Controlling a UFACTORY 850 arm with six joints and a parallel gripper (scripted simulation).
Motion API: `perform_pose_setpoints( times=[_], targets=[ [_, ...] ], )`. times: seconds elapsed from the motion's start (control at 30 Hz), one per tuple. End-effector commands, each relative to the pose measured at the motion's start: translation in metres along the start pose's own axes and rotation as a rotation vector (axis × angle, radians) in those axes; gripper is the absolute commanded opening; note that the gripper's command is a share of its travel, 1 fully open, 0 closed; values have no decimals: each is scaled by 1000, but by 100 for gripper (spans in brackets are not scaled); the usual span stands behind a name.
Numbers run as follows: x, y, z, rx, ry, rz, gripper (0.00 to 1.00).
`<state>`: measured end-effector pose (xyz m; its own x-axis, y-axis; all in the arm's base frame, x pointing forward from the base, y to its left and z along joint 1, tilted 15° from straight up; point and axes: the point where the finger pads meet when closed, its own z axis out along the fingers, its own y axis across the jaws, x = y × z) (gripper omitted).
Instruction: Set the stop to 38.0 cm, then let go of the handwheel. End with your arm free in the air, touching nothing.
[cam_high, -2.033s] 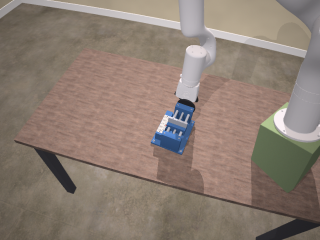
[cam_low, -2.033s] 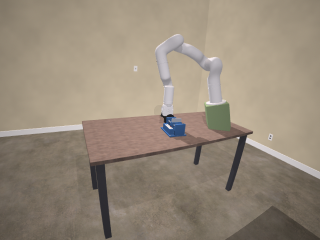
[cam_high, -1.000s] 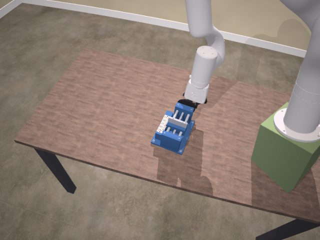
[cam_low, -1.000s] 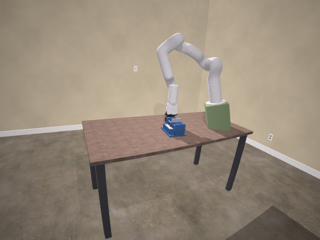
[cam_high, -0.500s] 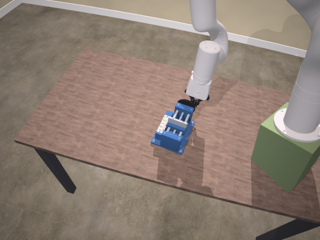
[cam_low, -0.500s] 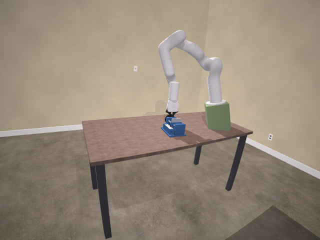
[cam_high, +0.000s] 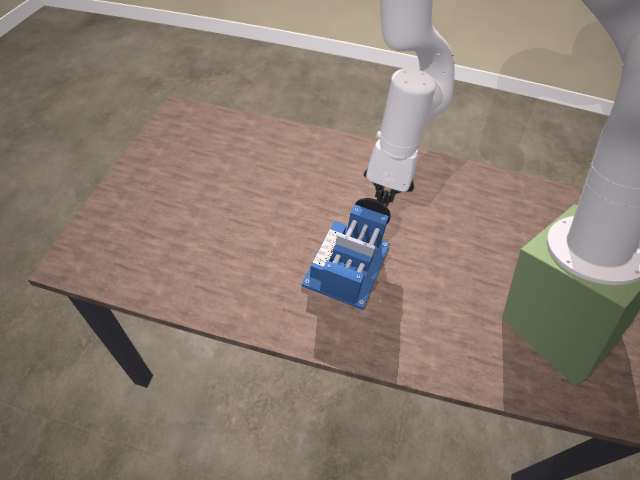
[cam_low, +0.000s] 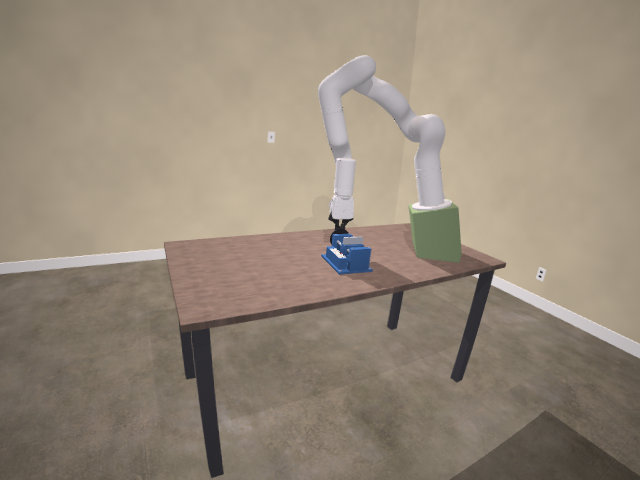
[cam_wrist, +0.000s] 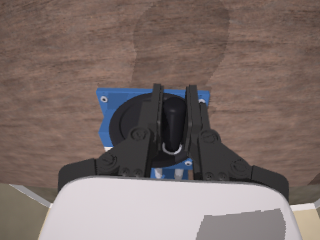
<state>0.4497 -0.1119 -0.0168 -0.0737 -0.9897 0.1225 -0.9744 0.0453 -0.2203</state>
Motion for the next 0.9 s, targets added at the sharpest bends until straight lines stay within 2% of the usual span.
perform_pose_setpoints(
  times=[0.0,0.37,0.63,0.87],
  targets=[
    [0,-12,-4,2,3,-1,6],
    [0,-31,0,2,3,-1,6],
    [0,-42,10,2,3,-1,6],
    [0,-48,27,2,3,-1,6]
  ],
)
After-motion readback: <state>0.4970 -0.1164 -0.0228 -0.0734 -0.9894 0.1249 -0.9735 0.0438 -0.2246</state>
